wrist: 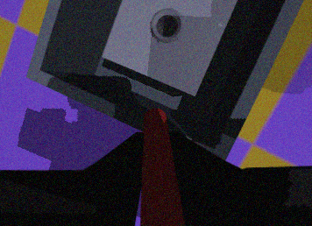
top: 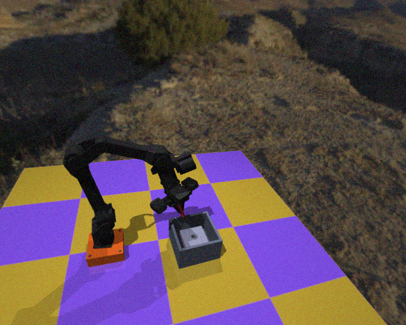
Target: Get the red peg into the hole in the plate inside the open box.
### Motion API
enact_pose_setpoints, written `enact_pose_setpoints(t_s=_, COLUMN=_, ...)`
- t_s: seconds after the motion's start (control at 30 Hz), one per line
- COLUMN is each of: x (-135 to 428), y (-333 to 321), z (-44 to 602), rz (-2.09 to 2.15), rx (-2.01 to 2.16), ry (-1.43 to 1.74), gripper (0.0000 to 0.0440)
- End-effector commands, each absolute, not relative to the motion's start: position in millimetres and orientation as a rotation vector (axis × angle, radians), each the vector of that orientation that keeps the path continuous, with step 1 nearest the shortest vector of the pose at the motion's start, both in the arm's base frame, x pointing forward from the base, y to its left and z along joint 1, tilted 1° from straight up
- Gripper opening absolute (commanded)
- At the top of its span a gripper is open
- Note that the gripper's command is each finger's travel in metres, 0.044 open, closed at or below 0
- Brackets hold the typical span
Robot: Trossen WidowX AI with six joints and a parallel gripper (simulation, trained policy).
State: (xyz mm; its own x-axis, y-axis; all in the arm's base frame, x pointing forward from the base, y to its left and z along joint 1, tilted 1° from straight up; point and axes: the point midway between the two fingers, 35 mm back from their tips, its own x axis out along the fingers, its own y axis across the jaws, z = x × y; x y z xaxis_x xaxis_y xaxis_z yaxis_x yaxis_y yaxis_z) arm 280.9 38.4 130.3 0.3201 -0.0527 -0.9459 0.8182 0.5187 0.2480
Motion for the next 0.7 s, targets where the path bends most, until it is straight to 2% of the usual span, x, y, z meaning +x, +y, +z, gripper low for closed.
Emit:
enact_pose_setpoints(t_s=0.0, x=289, y=29, z=129, rz=-0.688, rx=0.852, ry=1.088, gripper=0.0000)
enact_pose_setpoints(t_s=0.67, x=321, y=-12, z=102, rz=-0.750, rx=0.887, ry=1.105, gripper=0.0011)
